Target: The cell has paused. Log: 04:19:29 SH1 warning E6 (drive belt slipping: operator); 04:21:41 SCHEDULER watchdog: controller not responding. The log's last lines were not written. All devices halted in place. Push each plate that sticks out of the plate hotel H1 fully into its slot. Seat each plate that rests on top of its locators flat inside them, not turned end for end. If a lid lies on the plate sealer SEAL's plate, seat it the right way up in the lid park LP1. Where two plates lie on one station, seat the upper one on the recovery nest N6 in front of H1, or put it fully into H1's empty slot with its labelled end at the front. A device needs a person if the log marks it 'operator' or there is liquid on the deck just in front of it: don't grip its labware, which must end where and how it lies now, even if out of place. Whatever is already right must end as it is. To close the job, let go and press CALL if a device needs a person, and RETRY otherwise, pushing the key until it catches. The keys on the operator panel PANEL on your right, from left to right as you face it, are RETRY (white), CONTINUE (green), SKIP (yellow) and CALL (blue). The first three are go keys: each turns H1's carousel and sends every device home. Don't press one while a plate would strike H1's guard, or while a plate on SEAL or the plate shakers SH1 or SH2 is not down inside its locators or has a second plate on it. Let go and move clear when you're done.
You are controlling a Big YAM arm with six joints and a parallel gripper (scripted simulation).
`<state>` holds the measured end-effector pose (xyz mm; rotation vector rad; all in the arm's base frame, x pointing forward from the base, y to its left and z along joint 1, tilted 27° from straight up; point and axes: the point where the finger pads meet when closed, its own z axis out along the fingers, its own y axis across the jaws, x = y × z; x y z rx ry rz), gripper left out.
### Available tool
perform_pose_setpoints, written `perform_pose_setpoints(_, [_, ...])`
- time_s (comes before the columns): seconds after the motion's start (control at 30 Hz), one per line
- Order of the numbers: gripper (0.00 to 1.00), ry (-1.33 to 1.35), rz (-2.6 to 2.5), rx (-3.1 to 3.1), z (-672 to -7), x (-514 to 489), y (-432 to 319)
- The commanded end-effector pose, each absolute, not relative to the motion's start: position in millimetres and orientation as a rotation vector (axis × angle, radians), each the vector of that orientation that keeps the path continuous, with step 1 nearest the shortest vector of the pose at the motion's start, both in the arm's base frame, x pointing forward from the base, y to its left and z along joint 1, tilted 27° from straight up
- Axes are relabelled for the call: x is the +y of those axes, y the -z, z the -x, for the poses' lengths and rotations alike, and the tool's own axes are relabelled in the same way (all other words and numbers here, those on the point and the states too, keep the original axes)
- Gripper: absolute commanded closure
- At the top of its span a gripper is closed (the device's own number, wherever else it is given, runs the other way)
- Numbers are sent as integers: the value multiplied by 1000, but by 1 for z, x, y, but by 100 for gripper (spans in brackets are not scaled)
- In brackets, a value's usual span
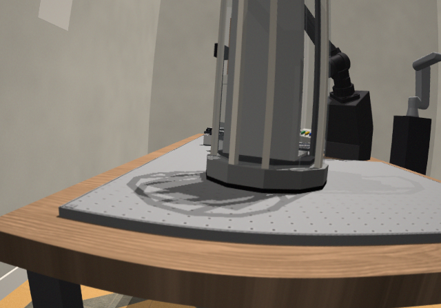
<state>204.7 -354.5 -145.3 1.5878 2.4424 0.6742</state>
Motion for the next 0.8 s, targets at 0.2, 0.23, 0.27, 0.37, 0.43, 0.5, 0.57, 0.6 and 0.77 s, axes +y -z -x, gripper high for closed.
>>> perform_pose_setpoints(0.2, [16, -648, -1587, 2423, -208, -366, 140])
perform_pose_setpoints(0.23, [16, -648, -1587, 2423, -208, -366, 140])
perform_pose_setpoints(0.27, [16, -648, -1587, 2423, -208, -366, 140])
perform_pose_setpoints(0.37, [16, -648, -1587, 2423, -208, -366, 140])
perform_pose_setpoints(0.43, [16, -648, -1587, 2423, -208, -366, 140])
perform_pose_setpoints(0.5, [16, -648, -1587, 2423, -208, -366, 140])
perform_pose_setpoints(0.57, [16, -648, -1587, 2423, -208, -366, 140])
perform_pose_setpoints(0.6, [16, -648, -1587, 2423, -208, -366, 140])
perform_pose_setpoints(0.77, [16, -648, -1587, 2423, -208, -366, 140])
